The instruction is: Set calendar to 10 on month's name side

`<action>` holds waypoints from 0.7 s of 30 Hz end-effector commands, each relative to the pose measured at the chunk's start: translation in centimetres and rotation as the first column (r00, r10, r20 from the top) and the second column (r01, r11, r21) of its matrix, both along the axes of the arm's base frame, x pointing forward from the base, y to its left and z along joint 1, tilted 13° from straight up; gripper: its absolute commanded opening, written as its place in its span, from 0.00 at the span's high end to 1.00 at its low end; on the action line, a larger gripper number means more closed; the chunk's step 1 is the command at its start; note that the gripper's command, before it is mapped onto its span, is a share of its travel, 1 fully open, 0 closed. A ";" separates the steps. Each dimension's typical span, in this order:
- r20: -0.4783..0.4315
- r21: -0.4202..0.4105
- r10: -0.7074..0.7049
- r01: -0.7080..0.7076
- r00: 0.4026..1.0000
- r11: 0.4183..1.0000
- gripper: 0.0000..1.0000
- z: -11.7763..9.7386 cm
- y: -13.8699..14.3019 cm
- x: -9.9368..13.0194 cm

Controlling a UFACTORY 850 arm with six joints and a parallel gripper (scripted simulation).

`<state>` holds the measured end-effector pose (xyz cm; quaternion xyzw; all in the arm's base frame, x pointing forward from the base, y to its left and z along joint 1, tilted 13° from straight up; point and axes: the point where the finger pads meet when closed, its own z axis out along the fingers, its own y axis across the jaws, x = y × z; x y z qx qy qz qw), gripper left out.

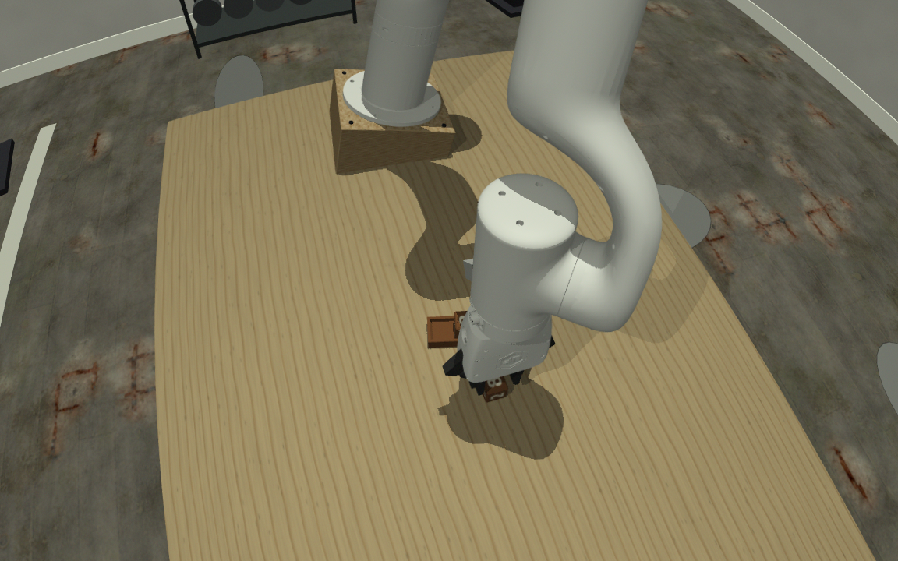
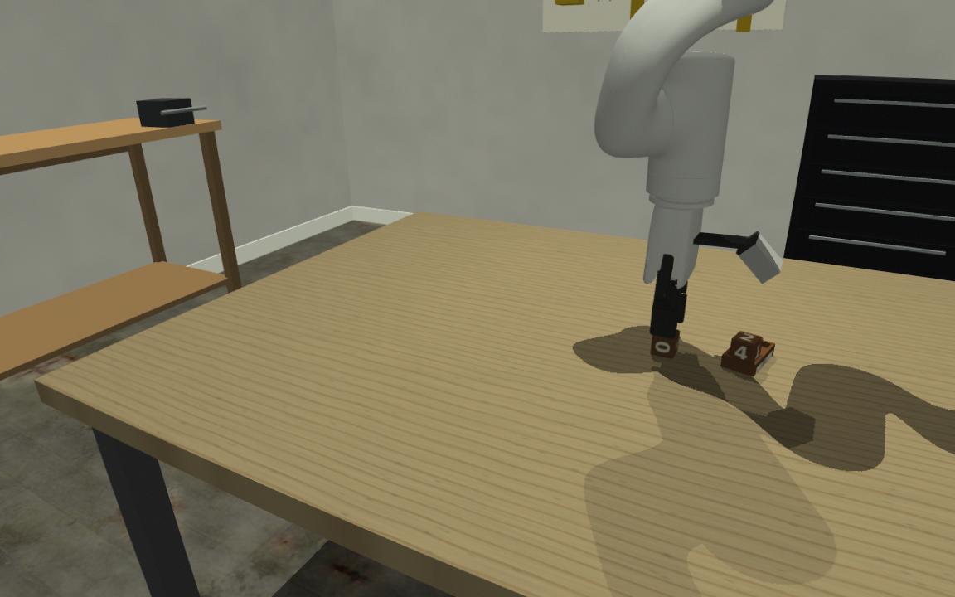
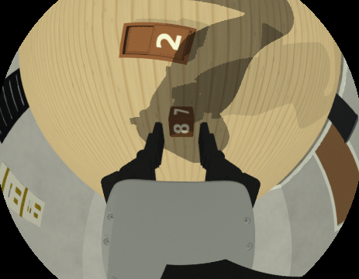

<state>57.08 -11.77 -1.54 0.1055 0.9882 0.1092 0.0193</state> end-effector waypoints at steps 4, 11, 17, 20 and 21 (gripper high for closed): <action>0.002 0.000 0.000 0.000 1.000 1.000 0.53 -0.7 0.1 0.1; 0.002 0.000 0.000 0.000 1.000 1.000 0.53 -2.1 0.4 0.2; 0.002 0.000 0.000 0.000 1.000 1.000 0.53 -2.8 0.6 0.3; 0.002 0.000 0.000 0.000 1.000 1.000 0.53 -3.1 0.6 0.3; 0.002 0.000 0.000 0.000 1.000 1.000 0.53 -3.1 0.7 0.3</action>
